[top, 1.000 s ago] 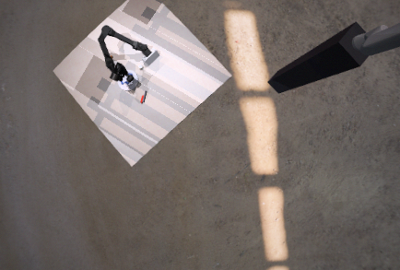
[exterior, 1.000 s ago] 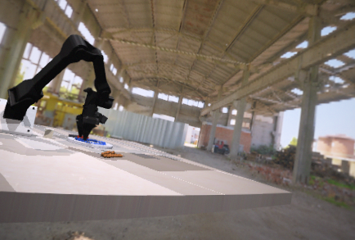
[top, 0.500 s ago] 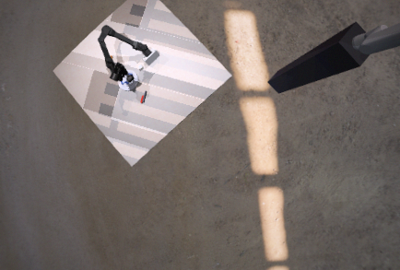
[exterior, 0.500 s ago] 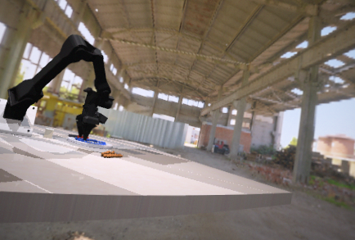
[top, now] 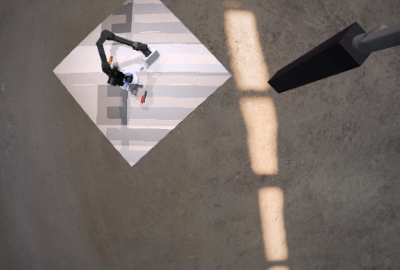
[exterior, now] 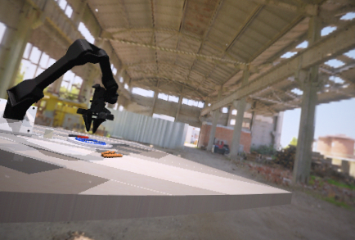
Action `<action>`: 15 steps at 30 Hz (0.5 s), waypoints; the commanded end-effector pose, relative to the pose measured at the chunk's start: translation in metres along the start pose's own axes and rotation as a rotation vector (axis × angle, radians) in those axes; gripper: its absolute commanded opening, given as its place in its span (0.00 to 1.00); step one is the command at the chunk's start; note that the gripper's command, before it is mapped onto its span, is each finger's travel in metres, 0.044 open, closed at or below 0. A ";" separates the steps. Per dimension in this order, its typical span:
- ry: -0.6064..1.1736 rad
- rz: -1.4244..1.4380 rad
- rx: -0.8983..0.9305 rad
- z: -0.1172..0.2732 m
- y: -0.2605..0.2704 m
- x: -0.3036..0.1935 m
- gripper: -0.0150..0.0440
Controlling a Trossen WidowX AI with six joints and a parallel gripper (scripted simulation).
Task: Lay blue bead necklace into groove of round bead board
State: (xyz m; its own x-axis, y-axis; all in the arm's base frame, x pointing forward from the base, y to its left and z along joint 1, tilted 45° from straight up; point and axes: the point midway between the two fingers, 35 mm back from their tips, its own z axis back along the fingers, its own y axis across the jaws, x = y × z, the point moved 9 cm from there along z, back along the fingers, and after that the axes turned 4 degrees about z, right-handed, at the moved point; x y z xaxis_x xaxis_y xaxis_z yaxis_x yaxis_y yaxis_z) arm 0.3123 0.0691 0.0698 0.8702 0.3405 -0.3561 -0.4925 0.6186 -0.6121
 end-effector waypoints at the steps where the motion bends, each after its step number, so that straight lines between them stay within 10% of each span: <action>1: 0.004 0.047 0.004 0.001 0.001 0.003 0.46; 15: 0.000 0.037 0.005 -0.010 0.000 0.003 0.46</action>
State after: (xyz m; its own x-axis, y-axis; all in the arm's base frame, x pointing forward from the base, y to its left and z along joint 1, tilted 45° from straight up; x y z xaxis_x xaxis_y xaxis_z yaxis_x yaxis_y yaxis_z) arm 0.3148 0.0642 0.0627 0.8518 0.3610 -0.3796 -0.5235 0.6106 -0.5942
